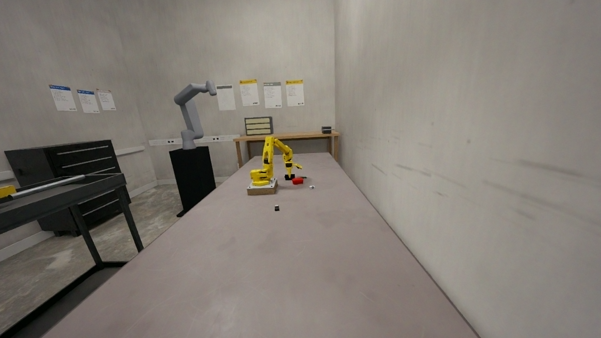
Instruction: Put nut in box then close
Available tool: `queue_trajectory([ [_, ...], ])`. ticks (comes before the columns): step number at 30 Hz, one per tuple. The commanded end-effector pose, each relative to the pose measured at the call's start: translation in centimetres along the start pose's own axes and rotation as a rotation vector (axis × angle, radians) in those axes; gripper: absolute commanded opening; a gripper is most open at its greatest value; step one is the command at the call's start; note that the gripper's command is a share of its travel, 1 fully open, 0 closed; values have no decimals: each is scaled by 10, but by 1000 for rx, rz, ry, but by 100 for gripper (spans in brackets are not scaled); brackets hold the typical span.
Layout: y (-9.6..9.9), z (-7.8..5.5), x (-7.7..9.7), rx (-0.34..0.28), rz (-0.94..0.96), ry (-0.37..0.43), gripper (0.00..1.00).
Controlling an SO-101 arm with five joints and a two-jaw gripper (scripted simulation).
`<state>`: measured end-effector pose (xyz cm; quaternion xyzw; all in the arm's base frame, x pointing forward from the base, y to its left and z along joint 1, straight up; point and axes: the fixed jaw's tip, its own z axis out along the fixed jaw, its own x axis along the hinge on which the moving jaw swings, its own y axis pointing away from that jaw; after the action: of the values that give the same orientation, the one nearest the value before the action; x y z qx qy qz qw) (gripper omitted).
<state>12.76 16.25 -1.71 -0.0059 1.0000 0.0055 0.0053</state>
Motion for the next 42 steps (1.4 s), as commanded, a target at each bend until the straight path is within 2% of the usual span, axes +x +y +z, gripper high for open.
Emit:
queue_trajectory([
  [1, -4, 5, 4, 19, 1, 17, 20],
  [42, -4, 5, 4, 19, 1, 17, 25],
])
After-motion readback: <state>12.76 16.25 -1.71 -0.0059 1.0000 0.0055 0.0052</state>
